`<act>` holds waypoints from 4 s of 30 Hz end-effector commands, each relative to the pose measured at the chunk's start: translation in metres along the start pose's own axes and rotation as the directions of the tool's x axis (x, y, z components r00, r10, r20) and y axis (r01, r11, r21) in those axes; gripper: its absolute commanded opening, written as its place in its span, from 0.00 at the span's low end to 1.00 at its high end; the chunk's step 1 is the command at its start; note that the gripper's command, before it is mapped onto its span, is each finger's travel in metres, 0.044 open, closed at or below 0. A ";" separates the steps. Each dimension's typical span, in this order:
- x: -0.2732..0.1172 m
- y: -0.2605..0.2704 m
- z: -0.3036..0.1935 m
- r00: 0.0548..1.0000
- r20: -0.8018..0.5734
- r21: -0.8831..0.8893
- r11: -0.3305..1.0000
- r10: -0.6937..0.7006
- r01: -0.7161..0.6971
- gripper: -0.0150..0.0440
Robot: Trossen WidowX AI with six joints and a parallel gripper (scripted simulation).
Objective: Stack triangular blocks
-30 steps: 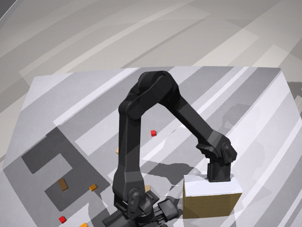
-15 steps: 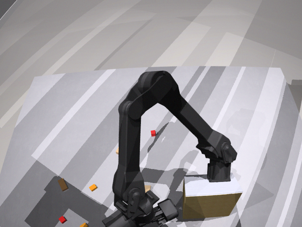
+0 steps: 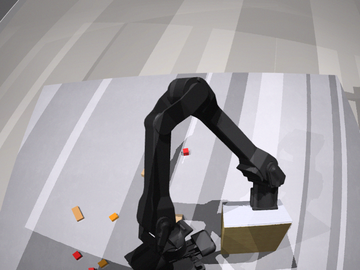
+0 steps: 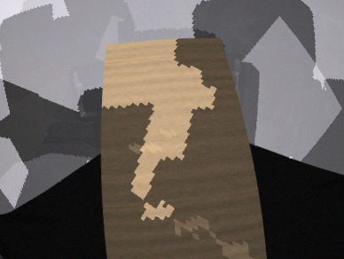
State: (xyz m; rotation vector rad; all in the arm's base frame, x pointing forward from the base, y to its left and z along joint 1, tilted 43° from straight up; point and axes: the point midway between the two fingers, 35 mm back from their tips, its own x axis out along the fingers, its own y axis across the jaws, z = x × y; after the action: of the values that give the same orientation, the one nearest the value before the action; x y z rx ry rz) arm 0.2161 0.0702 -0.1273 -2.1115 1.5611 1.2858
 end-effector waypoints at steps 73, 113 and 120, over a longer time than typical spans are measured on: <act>0.025 0.000 0.000 1.000 0.002 0.005 1.000 0.005 -0.005 0.48; -0.041 -0.002 -0.031 0.958 0.283 -0.010 0.999 0.049 -0.048 1.00; -0.056 0.001 -0.068 0.848 0.531 0.006 1.000 0.000 -0.004 1.00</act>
State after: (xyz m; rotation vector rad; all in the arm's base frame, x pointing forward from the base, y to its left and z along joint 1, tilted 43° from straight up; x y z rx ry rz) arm 0.2448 0.0663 -0.0560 -1.6143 1.3865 1.6208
